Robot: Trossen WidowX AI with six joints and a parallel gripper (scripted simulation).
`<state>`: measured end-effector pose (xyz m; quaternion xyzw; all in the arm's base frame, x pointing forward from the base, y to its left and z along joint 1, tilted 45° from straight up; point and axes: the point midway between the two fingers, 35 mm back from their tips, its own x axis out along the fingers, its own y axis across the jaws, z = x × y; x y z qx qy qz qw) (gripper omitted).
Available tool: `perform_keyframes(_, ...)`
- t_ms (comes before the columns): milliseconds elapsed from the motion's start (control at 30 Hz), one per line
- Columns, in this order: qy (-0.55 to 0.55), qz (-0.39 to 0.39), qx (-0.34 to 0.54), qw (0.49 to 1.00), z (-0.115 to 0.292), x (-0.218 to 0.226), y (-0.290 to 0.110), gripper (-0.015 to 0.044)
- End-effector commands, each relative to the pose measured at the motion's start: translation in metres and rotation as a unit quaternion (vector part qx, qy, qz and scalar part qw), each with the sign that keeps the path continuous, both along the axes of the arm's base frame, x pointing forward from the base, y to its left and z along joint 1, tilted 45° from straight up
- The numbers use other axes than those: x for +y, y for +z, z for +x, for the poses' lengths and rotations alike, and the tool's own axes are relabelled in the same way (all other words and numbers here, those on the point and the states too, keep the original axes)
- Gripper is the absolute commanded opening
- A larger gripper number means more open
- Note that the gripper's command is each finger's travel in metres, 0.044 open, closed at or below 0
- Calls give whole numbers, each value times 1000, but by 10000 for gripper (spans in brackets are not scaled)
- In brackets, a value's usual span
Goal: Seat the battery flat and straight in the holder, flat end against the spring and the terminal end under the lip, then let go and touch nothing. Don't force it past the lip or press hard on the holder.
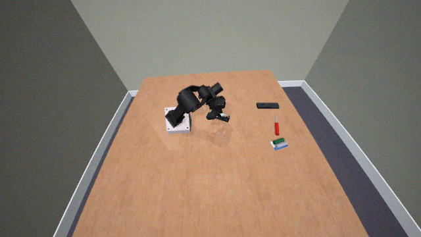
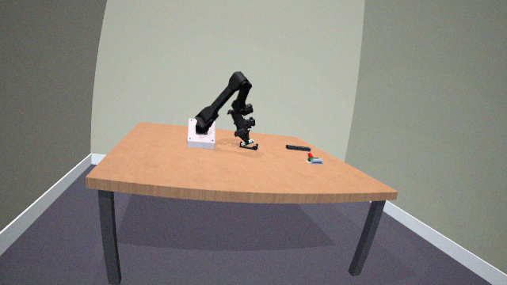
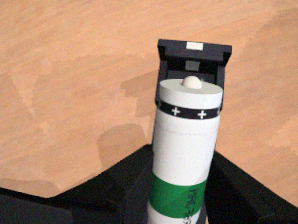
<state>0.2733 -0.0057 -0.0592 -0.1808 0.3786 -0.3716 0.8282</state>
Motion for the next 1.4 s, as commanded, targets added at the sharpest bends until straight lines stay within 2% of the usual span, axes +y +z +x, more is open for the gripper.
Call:
perform_keyframes(0, -6, 12, 12, 1000, -1, -1, -4, 76)
perform_keyframes(1367, -104, 89, 112, 984, 11, -10, -8, 76)
